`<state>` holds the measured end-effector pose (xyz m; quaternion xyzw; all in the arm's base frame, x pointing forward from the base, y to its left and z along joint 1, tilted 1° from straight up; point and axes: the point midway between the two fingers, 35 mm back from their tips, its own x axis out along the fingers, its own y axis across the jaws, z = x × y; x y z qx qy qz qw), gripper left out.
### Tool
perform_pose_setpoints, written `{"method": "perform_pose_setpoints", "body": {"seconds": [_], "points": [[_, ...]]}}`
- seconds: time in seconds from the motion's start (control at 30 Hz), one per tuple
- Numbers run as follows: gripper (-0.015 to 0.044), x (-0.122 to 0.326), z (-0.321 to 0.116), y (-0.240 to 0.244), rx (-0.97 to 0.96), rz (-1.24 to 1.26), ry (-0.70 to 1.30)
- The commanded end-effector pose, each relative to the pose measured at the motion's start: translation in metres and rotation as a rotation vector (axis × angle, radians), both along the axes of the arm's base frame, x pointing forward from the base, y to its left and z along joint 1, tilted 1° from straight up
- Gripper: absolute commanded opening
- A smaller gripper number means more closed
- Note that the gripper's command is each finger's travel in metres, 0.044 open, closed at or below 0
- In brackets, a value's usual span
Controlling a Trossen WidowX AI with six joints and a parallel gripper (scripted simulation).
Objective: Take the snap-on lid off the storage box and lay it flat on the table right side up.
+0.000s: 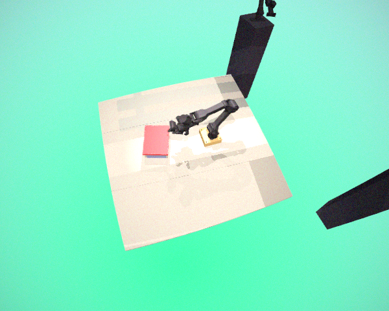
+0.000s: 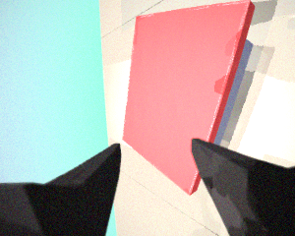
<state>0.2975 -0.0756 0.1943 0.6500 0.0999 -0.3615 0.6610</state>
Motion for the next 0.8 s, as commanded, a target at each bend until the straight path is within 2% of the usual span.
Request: {"method": "perform_pose_setpoints", "body": {"seconds": [0.0, 0.43, 0.6, 0.77], "points": [[0.0235, -0.021, -0.020, 0.009, 0.128, -0.164, -0.036], [0.0235, -0.021, -0.023, 0.009, 0.128, -0.164, -0.036], [0.0235, -0.020, -0.073, 0.008, 0.128, -0.164, -0.036], [0.0235, -0.020, -0.075, 0.008, 0.128, -0.164, -0.036]]}}
